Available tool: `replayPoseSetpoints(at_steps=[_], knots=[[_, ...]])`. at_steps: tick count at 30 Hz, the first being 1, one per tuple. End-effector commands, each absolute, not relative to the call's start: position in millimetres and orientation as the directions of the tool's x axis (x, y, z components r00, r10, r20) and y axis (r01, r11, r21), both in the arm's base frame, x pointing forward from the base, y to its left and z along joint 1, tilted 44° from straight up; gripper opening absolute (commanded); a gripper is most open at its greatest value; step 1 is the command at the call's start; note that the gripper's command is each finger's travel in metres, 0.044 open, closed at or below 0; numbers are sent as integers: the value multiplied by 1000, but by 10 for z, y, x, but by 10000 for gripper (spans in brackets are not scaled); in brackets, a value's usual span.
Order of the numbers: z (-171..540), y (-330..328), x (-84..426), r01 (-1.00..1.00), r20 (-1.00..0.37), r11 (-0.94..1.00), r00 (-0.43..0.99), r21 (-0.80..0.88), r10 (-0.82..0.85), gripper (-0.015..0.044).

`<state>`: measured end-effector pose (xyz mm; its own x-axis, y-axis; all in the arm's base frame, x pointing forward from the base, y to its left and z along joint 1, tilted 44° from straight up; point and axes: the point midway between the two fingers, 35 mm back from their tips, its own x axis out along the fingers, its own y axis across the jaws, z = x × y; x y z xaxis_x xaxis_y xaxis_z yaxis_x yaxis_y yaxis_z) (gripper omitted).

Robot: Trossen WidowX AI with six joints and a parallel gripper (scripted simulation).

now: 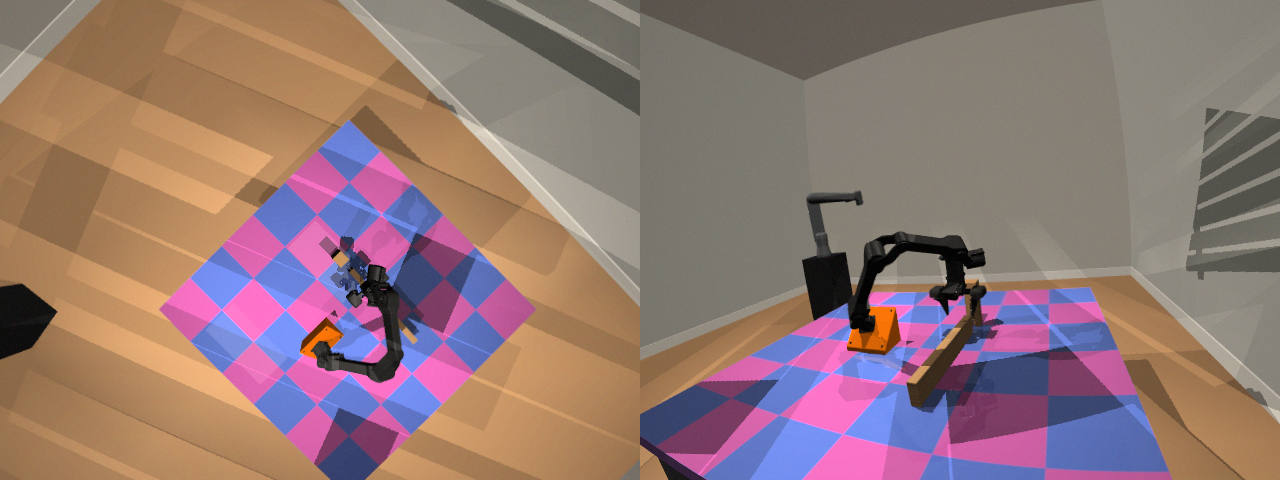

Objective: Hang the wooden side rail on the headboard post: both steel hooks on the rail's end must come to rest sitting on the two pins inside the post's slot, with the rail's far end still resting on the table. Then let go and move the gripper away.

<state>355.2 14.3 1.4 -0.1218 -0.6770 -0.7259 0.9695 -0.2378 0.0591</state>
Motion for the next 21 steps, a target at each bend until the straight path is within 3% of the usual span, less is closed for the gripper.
replayPoseSetpoints(at_steps=[1, 21], knots=[[-73, 51, 3531, 970, -723, -236, -124, 56, -680, 440], [-276, -136, 3514, 970, -723, -236, -123, 56, -680, 440]])
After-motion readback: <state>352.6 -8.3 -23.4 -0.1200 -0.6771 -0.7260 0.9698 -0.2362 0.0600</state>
